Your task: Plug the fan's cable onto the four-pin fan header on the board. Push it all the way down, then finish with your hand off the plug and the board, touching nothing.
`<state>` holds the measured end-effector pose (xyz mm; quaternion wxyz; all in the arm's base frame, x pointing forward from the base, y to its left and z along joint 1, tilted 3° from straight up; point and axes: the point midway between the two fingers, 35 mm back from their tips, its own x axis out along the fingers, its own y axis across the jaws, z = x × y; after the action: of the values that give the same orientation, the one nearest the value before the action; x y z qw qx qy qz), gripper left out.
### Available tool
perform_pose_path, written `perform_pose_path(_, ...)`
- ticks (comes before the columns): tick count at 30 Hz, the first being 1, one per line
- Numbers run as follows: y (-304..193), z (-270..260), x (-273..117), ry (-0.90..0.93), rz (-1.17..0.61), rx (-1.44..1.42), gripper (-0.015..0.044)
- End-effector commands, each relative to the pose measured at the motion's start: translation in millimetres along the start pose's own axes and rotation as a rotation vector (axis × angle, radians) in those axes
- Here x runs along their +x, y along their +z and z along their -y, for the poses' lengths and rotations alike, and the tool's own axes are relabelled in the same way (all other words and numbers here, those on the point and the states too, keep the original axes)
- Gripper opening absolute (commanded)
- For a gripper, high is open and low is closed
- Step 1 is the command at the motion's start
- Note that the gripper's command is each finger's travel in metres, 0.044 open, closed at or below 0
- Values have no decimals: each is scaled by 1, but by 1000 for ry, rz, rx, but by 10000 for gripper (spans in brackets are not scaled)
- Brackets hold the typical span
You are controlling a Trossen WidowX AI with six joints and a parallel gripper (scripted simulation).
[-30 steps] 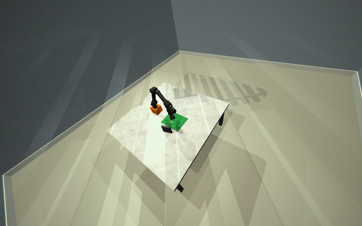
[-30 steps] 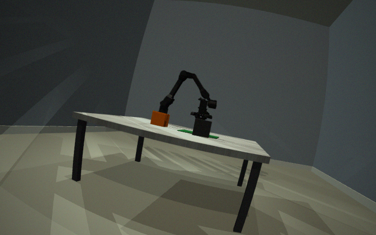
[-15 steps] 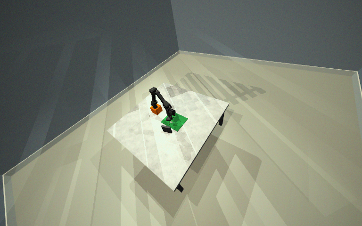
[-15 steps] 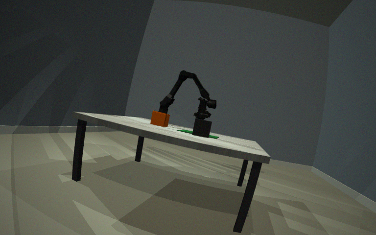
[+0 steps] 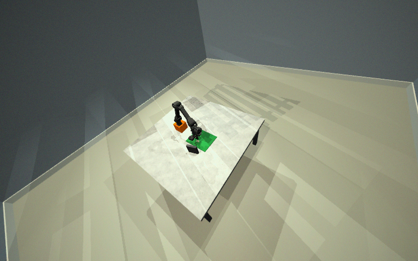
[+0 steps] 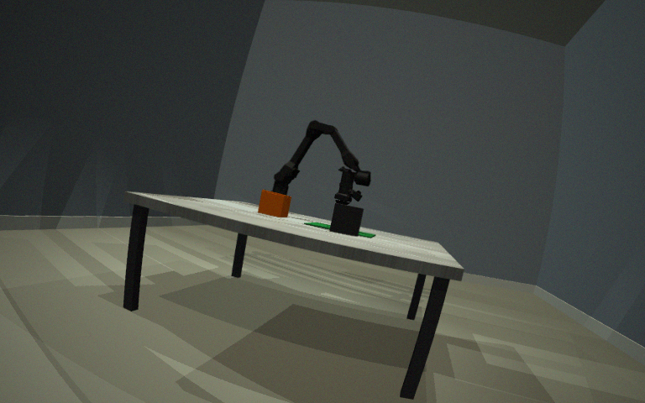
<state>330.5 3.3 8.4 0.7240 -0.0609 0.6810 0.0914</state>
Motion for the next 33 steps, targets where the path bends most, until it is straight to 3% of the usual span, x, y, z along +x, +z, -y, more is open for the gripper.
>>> perform_pose_path(1,1,1,0,5,4,40,0)
perform_pose_path(20,-2,-1,-3,5,3,46,0)
perform_pose_path(25,-2,-1,20,5,3,46,0)
perform_pose_path(33,-2,-1,20,5,3,46,0)
